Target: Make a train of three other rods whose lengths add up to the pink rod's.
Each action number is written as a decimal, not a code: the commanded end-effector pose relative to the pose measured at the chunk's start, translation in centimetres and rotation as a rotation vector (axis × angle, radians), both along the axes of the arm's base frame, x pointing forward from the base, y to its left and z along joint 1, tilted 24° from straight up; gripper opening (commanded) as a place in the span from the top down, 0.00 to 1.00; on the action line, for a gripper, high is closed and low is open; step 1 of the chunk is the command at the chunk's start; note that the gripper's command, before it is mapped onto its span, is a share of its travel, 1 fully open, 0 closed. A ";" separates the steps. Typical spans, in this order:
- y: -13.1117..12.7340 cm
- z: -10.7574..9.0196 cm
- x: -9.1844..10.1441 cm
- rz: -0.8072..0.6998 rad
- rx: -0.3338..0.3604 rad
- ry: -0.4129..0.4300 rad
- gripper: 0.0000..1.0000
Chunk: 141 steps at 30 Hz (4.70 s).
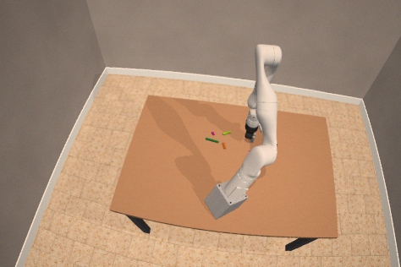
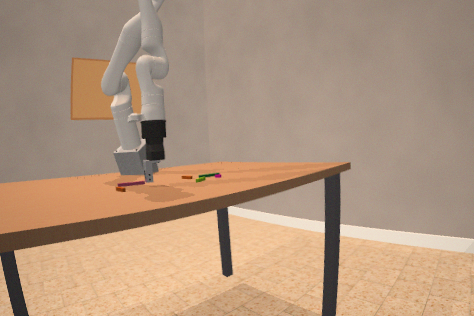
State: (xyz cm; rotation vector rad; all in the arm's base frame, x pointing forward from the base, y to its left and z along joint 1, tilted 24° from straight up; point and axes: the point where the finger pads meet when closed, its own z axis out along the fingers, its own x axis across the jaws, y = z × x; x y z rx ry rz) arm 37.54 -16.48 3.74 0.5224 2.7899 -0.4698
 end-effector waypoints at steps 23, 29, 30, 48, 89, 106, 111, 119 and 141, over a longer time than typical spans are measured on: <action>0.1 0.0 0.1 0.000 0.000 -0.001 0.76; 0.1 0.0 0.1 0.000 0.000 -0.001 0.76; 0.1 0.0 0.1 0.000 0.000 -0.001 0.76; -0.1 -0.4 0.2 0.000 0.000 -0.001 0.76; -0.4 -1.1 0.3 0.000 0.000 -0.001 0.76; -0.4 -1.1 0.3 0.000 0.000 -0.001 0.58; -0.4 -1.1 0.3 0.000 0.000 -0.001 0.52; -0.4 -1.1 0.3 0.000 0.000 -0.001 0.46; 1.6 3.9 -0.8 0.000 0.000 -0.001 0.46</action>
